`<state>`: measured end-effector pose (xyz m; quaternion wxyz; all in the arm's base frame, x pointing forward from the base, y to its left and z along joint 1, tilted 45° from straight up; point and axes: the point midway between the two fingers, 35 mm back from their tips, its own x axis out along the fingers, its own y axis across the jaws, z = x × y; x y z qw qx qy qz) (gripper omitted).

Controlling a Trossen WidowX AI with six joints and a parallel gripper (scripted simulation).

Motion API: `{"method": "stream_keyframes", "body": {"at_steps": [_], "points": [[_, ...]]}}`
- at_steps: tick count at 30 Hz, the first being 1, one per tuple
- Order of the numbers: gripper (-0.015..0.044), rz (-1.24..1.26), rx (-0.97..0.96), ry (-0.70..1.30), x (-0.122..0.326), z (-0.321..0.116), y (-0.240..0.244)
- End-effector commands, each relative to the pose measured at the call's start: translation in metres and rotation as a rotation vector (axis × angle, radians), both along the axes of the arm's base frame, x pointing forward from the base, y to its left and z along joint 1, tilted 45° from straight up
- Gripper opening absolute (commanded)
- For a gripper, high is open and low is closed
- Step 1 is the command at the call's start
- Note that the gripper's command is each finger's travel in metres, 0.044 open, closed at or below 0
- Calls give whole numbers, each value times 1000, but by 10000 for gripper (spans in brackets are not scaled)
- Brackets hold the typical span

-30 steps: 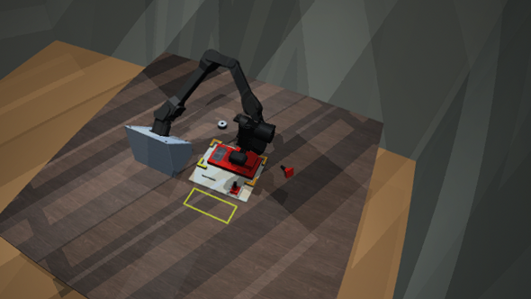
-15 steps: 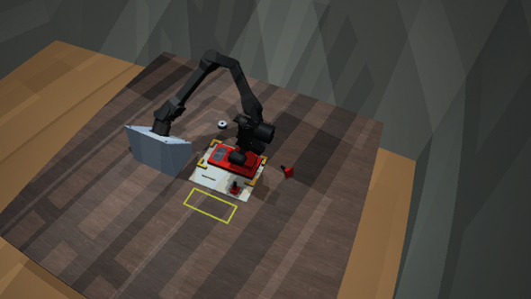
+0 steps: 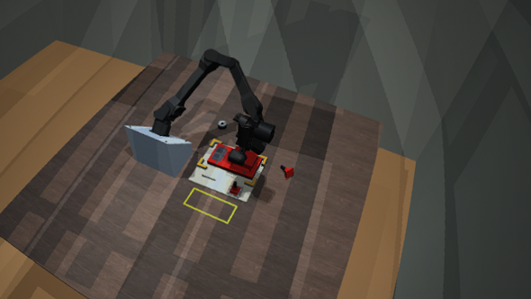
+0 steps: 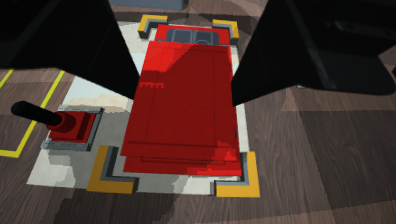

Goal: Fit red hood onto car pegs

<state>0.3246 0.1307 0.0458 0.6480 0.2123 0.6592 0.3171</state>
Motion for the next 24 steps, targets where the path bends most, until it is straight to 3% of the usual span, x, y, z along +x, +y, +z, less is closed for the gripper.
{"method": "stream_keyframes", "body": {"at_steps": [1,24], "points": [[0,1,1,-7,1,1,0],[0,-4,4,-6,0,-1,3]]}}
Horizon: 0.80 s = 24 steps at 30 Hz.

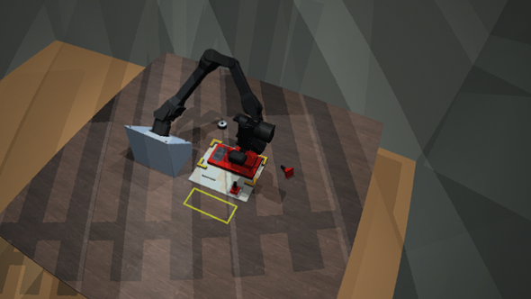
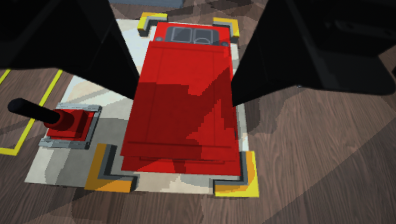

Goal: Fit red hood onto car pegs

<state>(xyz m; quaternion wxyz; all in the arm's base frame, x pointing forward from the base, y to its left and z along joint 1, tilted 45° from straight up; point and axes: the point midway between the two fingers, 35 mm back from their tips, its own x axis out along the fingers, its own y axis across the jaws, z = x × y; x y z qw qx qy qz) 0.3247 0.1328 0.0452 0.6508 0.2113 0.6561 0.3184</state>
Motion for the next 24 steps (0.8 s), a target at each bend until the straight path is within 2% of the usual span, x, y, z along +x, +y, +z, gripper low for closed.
{"method": "stream_keyframes", "body": {"at_steps": [1,24], "points": [[0,-3,3,3,0,-1,1],[0,-3,2,3,-1,-3,3]]}}
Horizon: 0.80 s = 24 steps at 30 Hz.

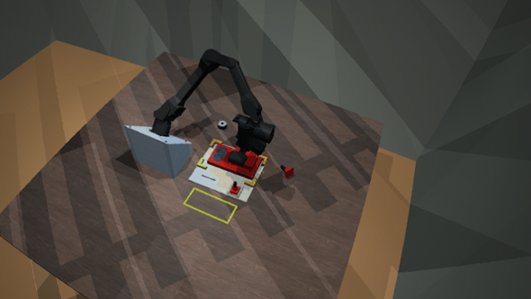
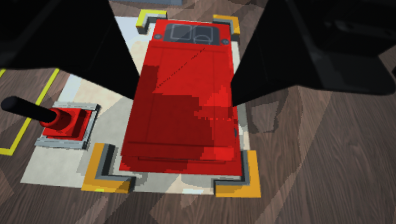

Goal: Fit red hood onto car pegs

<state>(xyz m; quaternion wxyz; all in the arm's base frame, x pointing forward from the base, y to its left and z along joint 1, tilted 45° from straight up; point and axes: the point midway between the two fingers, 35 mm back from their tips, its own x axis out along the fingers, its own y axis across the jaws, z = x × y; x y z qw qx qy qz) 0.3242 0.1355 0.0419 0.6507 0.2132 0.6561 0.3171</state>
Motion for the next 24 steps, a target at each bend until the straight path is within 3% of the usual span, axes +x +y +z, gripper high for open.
{"method": "stream_keyframes", "body": {"at_steps": [1,24], "points": [[0,1,2,1,0,1,0],[0,-1,2,0,0,4,-4]]}}
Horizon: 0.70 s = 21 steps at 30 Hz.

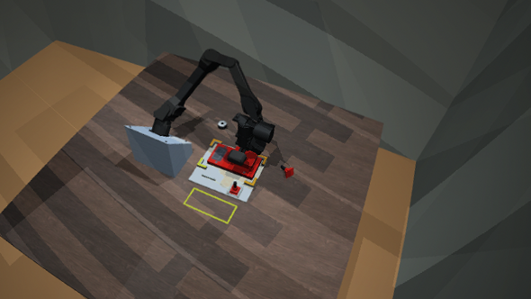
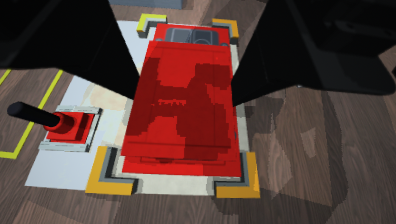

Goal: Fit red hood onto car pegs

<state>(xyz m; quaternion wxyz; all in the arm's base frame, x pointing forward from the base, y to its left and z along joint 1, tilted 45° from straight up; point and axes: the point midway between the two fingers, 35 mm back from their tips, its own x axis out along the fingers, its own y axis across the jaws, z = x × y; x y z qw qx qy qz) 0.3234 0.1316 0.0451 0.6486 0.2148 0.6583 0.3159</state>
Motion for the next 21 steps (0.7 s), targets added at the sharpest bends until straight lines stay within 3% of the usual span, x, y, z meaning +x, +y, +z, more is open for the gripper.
{"method": "stream_keyframes", "body": {"at_steps": [1,21], "points": [[0,1,2,-7,1,1,0],[0,-2,3,-6,0,-3,4]]}}
